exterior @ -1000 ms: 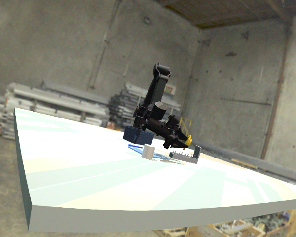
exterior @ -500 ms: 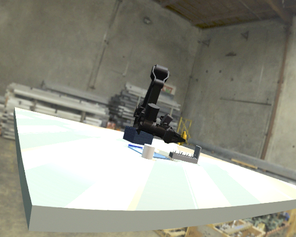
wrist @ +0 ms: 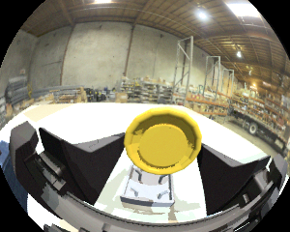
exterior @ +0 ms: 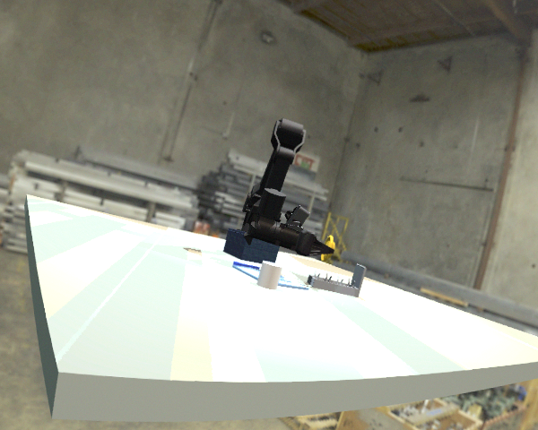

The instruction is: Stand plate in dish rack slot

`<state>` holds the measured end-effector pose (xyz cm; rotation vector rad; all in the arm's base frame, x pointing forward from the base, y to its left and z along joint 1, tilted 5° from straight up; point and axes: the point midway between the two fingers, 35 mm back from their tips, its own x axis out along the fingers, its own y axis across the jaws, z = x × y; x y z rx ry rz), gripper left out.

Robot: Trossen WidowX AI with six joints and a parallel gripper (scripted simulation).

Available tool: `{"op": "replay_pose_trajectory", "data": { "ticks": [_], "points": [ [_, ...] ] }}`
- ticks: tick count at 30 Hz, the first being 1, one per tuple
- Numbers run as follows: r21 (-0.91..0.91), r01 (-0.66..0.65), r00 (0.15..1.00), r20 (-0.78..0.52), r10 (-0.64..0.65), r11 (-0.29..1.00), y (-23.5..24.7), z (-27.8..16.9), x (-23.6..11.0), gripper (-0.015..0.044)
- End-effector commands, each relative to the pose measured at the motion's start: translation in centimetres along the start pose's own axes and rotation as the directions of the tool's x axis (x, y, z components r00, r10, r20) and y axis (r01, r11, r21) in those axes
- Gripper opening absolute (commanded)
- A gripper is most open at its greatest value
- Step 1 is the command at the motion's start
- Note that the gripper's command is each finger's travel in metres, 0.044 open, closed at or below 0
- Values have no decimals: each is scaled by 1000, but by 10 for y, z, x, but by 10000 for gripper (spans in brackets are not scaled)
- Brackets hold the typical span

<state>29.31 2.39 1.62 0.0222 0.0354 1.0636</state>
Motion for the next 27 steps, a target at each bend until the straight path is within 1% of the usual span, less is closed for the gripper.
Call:
{"op": "replay_pose_trajectory", "data": {
  "ticks": [1,6,10,14,27],
  "points": [
    [-5,-7,1000,-4,7,1000,1,-7,4,0],
    [-5,-14,1000,-18,13,1000,3,-24,11,0],
    [-5,-15,1000,-20,15,1000,3,-29,13,0],
    [-5,-18,1000,-25,18,1000,3,-48,14,0],
    [11,-17,1000,-25,17,1000,5,-44,13,0]
  ]
}}
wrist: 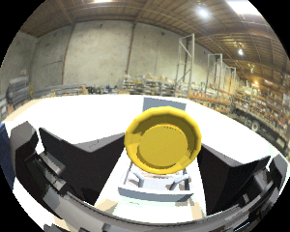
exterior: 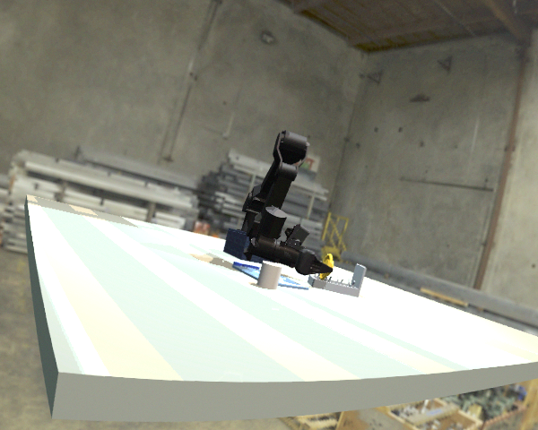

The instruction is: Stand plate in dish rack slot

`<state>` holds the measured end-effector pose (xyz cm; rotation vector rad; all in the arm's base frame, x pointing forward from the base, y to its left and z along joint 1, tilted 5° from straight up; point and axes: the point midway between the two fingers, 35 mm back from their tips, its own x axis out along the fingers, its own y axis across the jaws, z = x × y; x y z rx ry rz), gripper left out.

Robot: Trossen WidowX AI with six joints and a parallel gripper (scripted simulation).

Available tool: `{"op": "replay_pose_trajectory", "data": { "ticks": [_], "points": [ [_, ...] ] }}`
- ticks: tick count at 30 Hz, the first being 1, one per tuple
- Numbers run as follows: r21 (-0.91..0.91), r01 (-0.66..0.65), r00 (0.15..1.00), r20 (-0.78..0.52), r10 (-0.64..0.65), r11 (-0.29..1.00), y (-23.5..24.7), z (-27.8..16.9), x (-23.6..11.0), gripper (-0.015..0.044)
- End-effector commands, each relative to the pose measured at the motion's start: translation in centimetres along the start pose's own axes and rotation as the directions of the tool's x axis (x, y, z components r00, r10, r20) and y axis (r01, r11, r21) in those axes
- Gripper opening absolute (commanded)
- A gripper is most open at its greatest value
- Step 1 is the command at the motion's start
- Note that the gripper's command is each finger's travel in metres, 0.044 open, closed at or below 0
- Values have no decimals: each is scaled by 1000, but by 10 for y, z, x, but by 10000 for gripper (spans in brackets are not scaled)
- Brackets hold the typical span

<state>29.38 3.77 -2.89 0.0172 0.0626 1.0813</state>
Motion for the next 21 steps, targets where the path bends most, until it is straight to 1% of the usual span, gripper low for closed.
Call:
{"op": "replay_pose_trajectory", "data": {
  "ticks": [1,16,21],
  "points": [
    [2,0,1000,0,0,1000,0,1,0,0],
    [0,0,1000,0,0,1000,0,0,0,394],
    [0,0,1000,0,0,1000,0,0,0,400]
  ]
}}
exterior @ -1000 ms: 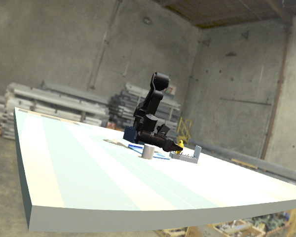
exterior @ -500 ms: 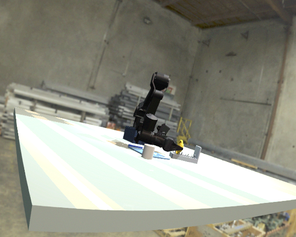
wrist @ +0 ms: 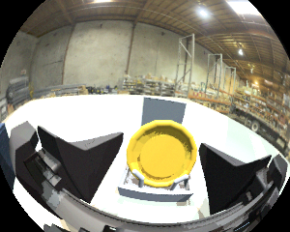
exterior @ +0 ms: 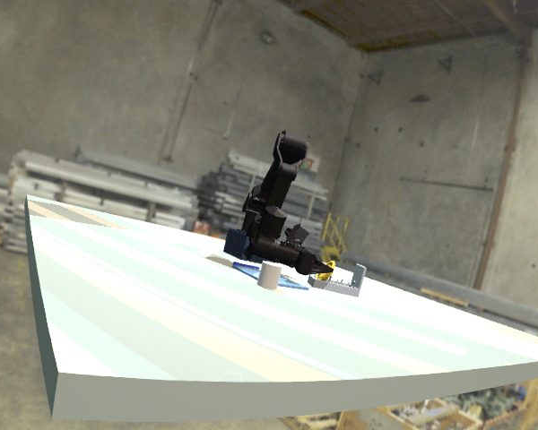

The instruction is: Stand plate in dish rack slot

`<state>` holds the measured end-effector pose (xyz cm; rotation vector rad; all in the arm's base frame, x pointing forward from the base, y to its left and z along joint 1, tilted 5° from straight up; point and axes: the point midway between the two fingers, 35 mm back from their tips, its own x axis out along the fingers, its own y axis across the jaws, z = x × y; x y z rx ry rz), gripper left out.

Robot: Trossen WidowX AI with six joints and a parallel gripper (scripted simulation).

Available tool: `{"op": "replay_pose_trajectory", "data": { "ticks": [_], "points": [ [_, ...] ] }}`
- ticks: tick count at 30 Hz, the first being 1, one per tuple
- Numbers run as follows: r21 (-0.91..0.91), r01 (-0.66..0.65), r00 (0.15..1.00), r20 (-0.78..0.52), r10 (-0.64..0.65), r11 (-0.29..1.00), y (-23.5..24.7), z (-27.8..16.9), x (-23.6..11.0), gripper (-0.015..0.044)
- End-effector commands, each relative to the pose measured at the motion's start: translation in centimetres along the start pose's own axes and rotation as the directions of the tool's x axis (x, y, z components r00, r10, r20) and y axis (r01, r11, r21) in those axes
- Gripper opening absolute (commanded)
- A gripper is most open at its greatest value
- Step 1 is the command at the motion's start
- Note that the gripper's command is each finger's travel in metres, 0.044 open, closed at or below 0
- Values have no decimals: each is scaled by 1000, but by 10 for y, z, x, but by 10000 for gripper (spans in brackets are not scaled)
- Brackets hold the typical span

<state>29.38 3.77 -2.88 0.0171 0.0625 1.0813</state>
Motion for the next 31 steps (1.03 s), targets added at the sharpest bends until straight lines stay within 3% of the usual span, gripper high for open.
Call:
{"op": "replay_pose_trajectory", "data": {
  "ticks": [1,14,19,31],
  "points": [
    [0,0,1000,0,0,1000,0,0,0,400],
    [-4,8,999,39,-7,1000,-11,115,-8,400],
    [9,21,999,38,-21,1000,-15,117,-7,400],
    [229,261,965,-71,-251,938,-84,118,-4,400]
  ]
}}
